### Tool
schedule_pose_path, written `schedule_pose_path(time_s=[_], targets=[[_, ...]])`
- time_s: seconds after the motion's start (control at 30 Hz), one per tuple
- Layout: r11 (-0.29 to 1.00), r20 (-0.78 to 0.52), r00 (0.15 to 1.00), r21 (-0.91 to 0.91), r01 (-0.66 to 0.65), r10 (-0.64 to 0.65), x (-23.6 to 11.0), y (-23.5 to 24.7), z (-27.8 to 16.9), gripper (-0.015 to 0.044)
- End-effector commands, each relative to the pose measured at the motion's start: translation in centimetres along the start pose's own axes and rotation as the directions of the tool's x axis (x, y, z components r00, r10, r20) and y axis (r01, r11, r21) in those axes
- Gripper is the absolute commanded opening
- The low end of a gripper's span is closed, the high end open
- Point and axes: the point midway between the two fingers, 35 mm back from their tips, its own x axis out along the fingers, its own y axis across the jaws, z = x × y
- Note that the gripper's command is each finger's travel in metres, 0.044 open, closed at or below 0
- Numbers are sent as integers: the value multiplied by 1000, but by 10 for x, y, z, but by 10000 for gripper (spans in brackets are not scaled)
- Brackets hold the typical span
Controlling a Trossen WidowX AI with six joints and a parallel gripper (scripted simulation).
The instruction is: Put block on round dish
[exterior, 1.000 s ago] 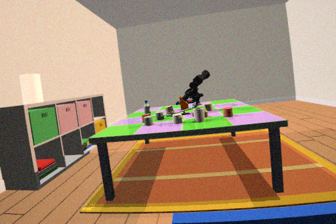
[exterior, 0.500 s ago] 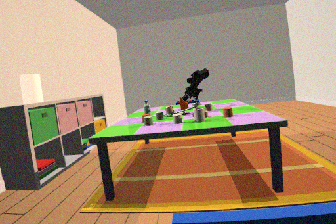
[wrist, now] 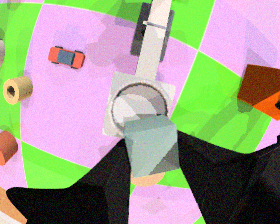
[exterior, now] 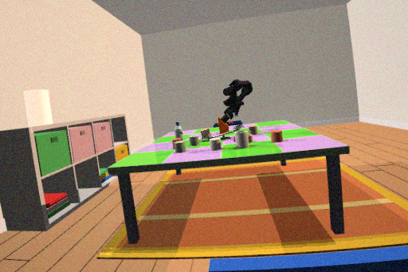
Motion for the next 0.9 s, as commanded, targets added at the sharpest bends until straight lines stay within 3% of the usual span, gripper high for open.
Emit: schedule_pose_path(time_s=[0.0, 0.87], targets=[[1000, 12, 1000, -3, 0, 0, -2, -3, 19, 0], [1000, 43, 999, 2, 10, -10, 13, -62, 151, 0]])
